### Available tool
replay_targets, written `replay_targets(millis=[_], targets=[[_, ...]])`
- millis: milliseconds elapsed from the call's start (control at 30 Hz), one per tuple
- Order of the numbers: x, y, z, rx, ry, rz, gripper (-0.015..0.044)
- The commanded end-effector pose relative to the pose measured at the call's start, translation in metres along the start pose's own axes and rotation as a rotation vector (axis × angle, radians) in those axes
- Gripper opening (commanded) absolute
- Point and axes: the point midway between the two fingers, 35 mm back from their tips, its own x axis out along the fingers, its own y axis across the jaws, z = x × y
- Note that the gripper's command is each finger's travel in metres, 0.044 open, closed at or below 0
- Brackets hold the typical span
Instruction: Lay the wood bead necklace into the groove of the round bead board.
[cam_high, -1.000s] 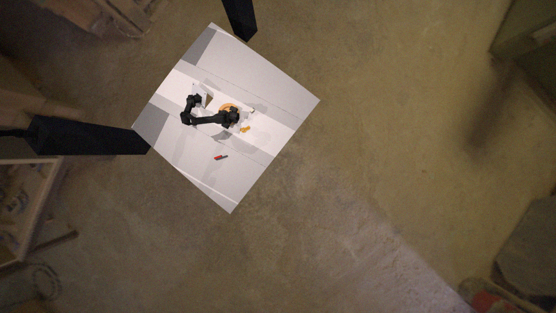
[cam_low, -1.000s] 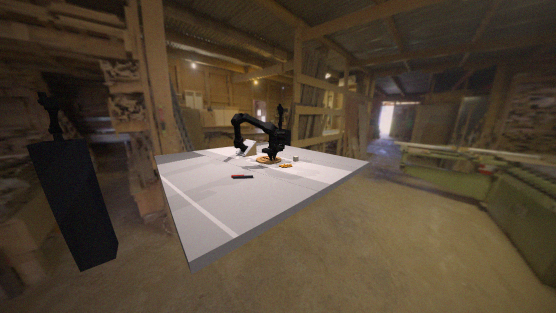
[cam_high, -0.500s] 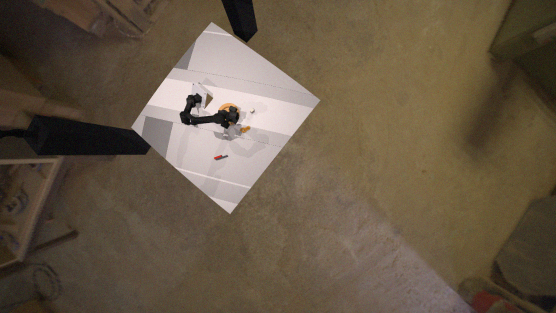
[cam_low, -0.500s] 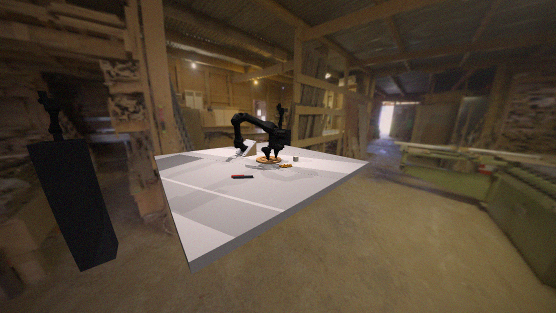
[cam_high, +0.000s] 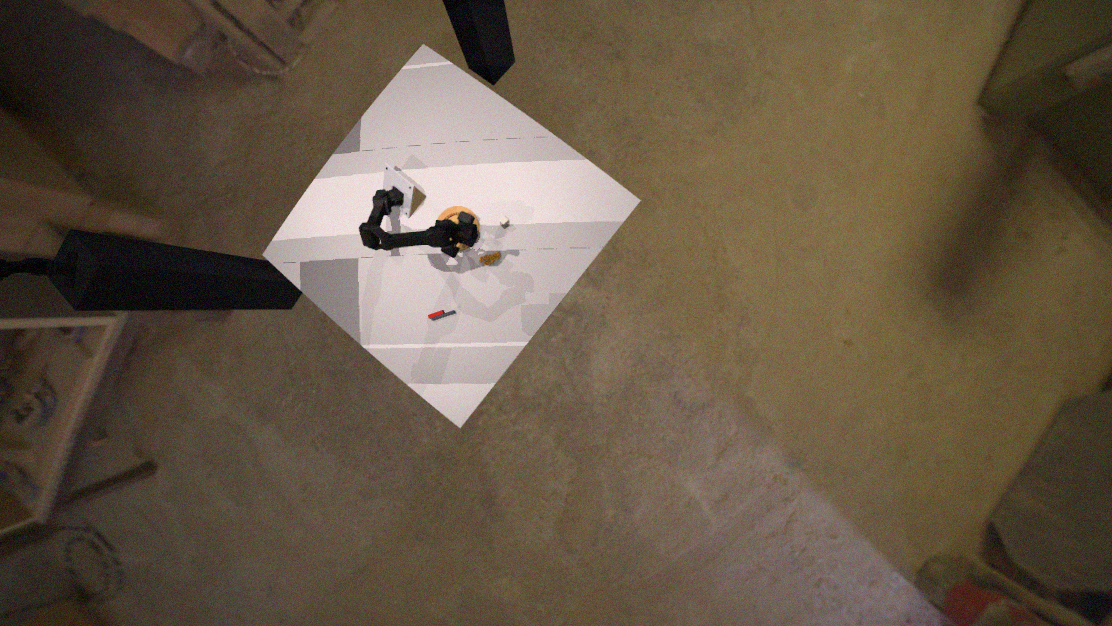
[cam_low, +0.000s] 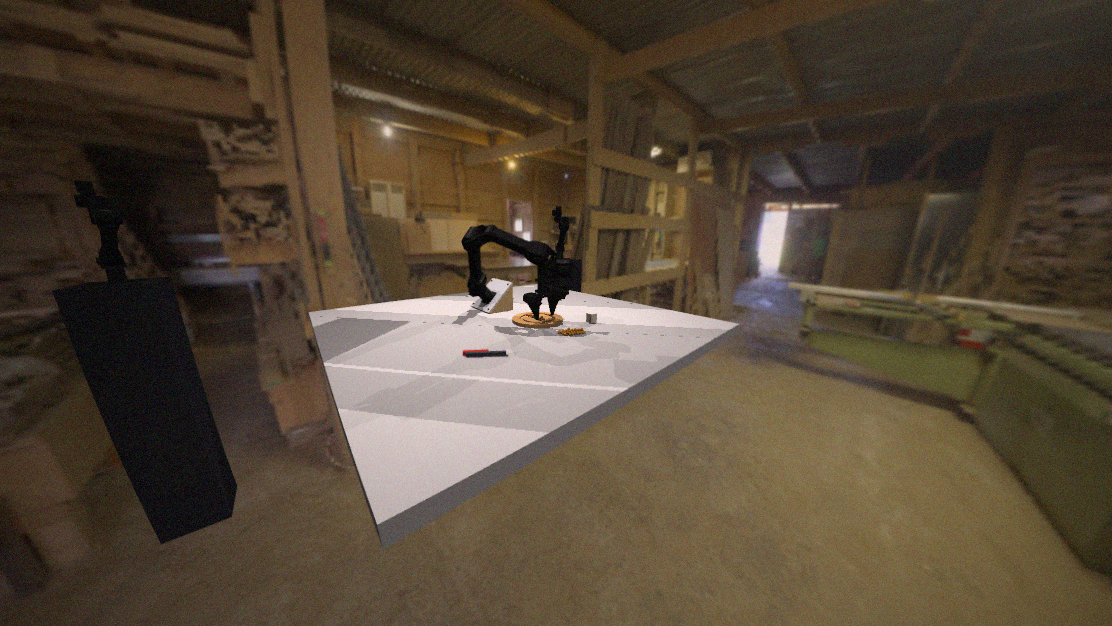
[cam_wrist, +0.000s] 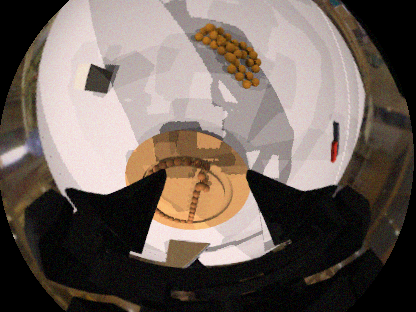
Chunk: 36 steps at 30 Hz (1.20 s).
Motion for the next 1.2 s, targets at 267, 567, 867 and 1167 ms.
replay_targets(millis=[267, 567, 867, 1167], targets=[[-0.002, 0.002, -0.005, 0.011, 0.002, 0.007, 0.0387], [-0.020, 0.020, -0.069, 0.125, 0.004, 0.012, 0.0151], [-0.023, 0.026, -0.112, 0.197, 0.007, 0.008, 0.0120], [-0.014, 0.027, -0.110, 0.198, 0.002, 0.011, 0.0120]])
